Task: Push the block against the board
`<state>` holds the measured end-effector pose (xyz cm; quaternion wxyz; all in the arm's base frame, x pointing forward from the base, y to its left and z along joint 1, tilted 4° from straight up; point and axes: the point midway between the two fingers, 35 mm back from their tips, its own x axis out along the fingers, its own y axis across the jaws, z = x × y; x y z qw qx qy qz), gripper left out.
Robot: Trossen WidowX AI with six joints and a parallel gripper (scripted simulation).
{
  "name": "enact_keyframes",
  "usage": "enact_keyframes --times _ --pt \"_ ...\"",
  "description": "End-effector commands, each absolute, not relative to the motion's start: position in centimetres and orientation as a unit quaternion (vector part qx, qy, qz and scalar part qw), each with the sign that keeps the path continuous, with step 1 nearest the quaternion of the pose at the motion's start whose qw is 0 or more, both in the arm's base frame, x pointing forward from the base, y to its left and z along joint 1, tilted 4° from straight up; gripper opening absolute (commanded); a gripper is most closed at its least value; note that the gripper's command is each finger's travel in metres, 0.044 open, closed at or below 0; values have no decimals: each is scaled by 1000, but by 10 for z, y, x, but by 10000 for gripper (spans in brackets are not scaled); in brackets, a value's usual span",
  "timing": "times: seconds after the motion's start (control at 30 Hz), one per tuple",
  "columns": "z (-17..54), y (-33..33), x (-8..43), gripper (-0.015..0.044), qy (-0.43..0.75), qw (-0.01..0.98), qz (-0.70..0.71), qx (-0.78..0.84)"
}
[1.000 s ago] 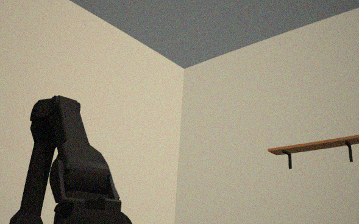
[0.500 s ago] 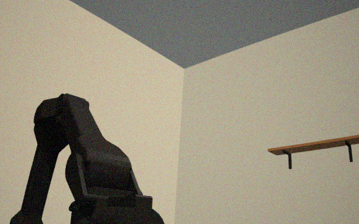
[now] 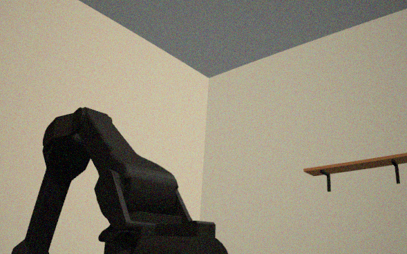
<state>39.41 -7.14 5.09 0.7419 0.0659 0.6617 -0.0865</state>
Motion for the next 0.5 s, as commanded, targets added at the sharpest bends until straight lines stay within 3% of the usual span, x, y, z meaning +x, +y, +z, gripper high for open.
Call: enact_keyframes --times 0.0,0.47 --pt "49 -70 404 0 658 733 -128 112" --pt "49 -68 430 0 622 699 -250 249"
